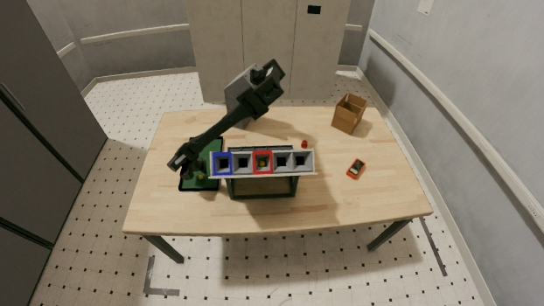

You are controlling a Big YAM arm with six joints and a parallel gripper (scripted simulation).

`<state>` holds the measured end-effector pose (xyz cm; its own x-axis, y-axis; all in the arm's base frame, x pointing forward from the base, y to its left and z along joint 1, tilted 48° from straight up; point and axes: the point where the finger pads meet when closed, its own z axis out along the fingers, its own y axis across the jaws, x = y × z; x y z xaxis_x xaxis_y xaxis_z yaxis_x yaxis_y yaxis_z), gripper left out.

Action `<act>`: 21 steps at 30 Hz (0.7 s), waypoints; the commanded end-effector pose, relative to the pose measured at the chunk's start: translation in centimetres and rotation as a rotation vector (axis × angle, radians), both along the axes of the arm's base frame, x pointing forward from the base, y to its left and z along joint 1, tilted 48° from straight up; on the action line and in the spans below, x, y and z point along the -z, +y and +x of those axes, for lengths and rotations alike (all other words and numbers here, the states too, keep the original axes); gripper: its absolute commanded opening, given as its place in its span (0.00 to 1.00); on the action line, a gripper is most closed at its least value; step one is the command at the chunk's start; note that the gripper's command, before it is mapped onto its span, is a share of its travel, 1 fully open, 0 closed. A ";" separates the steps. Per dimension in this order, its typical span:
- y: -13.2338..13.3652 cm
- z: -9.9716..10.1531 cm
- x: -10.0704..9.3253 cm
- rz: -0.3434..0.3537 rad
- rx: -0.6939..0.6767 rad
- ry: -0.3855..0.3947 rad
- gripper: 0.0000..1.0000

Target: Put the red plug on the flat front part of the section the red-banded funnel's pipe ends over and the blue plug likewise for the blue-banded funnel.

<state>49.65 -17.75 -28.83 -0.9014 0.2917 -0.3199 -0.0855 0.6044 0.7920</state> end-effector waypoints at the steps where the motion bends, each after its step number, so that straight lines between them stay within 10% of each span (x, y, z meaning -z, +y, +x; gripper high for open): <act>1: 0.1 1.2 0.4 -0.001 0.004 -0.006 0.80; 21: 0.8 1.8 1.0 -0.007 0.010 -0.014 0.80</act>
